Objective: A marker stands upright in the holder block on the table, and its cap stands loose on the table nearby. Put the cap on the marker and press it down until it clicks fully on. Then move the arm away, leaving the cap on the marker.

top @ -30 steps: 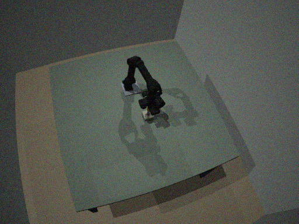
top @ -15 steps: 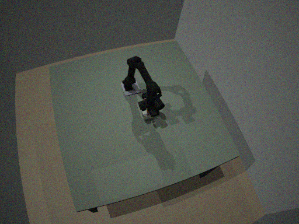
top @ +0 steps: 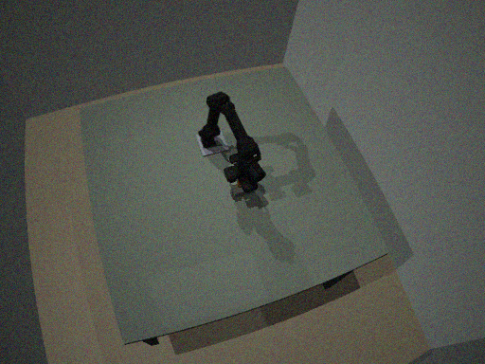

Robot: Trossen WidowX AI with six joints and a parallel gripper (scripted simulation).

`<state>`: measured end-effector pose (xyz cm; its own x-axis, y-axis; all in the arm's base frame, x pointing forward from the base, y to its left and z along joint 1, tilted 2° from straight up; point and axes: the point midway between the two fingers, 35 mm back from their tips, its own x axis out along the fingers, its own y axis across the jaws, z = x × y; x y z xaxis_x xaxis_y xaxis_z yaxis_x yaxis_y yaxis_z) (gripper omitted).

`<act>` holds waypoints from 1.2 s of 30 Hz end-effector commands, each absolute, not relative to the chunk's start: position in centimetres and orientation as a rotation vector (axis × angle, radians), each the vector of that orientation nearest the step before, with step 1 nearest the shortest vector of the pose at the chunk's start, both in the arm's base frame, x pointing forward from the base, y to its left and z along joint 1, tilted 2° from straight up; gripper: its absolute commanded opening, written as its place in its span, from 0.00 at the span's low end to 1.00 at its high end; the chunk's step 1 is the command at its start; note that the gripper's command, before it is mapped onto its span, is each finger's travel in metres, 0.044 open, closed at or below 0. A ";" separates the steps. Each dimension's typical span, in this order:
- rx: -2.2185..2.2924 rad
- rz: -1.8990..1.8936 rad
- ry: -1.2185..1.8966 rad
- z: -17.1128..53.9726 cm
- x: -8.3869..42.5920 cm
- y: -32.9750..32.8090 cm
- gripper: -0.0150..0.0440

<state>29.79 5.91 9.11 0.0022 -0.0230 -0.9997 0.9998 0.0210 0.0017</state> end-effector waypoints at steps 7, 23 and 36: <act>1.182 -1.202 1.202 8.8 29.8 5.9 0.25; 1.178 -1.203 1.201 8.9 29.8 5.9 0.97; 1.178 -1.203 1.201 16.4 29.8 6.1 1.00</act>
